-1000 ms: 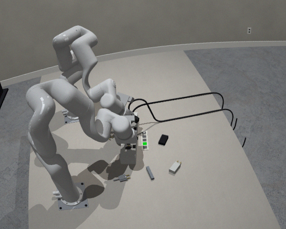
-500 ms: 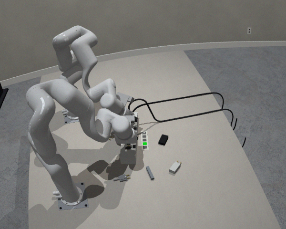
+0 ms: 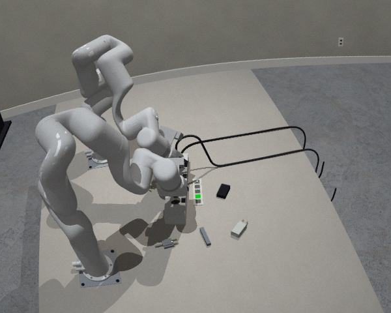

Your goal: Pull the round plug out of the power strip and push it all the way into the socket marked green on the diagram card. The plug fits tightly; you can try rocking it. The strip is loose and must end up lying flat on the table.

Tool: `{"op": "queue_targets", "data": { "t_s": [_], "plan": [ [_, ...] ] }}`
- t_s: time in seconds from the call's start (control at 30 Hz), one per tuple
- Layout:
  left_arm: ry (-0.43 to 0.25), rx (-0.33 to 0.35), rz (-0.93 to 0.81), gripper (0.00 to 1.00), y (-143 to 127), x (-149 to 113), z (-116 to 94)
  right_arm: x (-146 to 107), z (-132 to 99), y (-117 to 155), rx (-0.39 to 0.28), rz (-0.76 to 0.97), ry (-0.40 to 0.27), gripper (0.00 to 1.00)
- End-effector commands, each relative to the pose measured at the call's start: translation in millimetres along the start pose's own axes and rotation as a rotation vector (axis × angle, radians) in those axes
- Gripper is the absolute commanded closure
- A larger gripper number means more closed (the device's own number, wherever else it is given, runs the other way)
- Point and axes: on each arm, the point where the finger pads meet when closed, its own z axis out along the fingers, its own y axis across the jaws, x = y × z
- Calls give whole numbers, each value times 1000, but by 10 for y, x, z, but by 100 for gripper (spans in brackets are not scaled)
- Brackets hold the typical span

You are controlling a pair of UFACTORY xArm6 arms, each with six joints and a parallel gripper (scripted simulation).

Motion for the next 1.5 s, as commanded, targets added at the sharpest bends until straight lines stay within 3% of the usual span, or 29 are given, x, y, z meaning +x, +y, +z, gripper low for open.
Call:
{"op": "queue_targets", "data": {
  "t_s": [0.0, 1.47],
  "plan": [
    [0, -2, -1, 100, 10, 5, -9, -7, 5, -4, 1, 1, -1, 100],
    [0, -3, -2, 100, 10, 153, -226, -7, 5, -4, 1, 1, -1, 100]
  ]
}}
